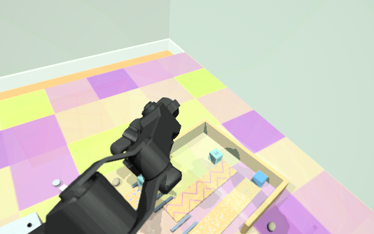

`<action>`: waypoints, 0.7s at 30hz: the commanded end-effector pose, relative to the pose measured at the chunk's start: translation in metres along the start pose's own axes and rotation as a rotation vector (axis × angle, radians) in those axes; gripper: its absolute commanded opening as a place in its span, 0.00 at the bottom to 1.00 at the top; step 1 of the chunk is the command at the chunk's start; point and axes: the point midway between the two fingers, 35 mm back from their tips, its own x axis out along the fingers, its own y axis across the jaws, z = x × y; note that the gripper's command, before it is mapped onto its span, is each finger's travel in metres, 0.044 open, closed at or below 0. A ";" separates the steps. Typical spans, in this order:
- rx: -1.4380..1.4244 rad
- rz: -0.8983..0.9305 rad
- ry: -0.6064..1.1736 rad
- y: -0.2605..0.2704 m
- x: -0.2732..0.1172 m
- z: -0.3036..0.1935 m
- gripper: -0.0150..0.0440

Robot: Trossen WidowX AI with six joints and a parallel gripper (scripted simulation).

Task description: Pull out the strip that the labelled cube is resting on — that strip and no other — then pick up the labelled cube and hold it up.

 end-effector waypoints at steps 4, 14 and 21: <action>0.007 0.004 -0.007 0.003 -0.004 -0.021 0.25; 0.006 0.005 -0.007 0.007 -0.014 -0.039 0.25; 0.006 0.005 -0.007 0.007 -0.040 -0.040 0.25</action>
